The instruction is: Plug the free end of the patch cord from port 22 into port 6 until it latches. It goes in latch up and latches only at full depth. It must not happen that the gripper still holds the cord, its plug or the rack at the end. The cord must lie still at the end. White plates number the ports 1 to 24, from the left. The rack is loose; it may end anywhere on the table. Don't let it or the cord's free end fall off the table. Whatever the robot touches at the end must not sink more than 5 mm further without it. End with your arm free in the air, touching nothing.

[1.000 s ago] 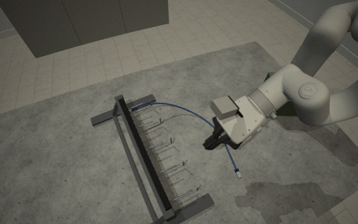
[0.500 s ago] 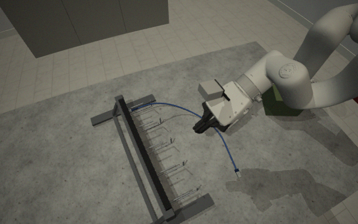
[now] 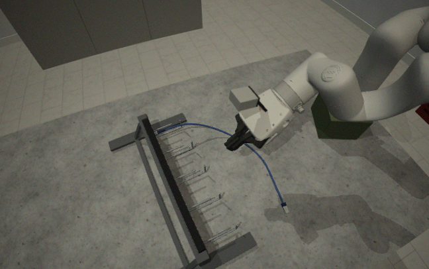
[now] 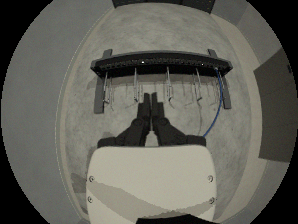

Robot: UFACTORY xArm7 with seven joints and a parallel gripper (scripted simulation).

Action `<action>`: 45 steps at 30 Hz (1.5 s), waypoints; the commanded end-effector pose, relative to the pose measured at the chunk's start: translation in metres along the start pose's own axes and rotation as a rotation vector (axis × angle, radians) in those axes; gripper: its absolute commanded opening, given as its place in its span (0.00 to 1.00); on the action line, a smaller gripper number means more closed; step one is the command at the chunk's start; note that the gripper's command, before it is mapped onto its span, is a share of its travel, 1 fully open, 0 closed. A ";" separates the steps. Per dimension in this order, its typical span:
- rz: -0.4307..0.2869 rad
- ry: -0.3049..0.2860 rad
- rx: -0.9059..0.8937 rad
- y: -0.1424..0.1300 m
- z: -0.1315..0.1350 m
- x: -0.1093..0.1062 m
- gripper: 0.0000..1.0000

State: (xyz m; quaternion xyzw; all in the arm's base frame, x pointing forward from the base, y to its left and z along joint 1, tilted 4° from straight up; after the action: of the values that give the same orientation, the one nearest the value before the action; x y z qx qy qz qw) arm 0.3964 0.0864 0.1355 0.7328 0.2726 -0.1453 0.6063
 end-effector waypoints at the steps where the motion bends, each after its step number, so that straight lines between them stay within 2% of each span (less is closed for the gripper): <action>1: 0.002 0.000 0.001 0.001 0.000 0.001 0.00; 6: 0.002 0.000 0.001 0.001 0.000 0.014 0.00; 11: 0.002 0.000 0.001 0.001 0.000 0.046 0.00; 13: 0.002 0.000 0.001 0.001 0.000 0.046 0.00; 17: 0.002 0.000 0.001 0.001 0.000 0.083 0.00; 26: 0.002 0.000 0.001 0.001 0.000 0.134 0.00; 45: 0.002 0.000 0.001 0.001 0.001 0.140 0.00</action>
State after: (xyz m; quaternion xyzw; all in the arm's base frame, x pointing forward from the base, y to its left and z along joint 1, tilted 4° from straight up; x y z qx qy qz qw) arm 0.5097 0.1173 0.0589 0.7328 0.2729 -0.1457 0.6060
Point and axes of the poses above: the point where the finger pads meet when closed, its own x axis out along the fingers, its own z axis across the jaws, y = z × x, the point moved 6 cm from there along -x, back along the fingers, and after that the axes turned 11 degrees about x, right-handed, at the moved point
